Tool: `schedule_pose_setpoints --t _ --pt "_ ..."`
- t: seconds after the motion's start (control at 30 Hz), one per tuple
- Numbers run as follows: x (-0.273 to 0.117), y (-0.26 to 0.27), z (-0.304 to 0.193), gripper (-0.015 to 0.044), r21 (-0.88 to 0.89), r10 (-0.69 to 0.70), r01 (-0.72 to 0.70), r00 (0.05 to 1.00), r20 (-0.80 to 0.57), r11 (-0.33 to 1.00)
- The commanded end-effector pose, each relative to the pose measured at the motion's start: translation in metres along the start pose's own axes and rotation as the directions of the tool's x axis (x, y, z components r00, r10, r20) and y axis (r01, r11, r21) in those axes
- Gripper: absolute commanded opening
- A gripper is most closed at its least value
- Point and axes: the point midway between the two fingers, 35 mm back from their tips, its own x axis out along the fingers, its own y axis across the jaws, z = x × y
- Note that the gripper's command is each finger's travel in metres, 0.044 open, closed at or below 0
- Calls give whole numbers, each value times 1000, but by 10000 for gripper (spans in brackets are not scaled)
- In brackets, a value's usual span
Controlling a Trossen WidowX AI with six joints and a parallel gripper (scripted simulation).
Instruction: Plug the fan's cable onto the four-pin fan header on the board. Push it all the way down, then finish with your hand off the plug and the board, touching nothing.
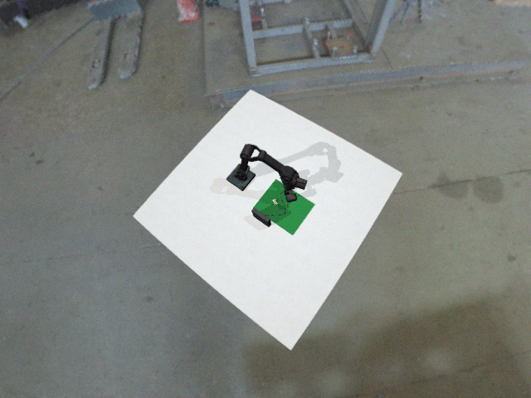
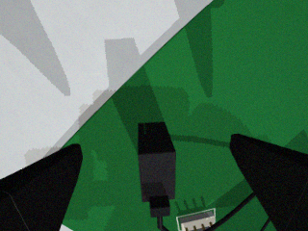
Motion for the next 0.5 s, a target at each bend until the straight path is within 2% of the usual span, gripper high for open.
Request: schedule_pose_setpoints --t 0.0,0.2,0.47 --pt "9 2 -2 440 -6 8 -8 1000 -4 1000" --pt "11 2 -2 440 -6 8 -8 1000 -4 1000" --pt "8 1 -1 230 0 2 -2 1000 -4 1000"
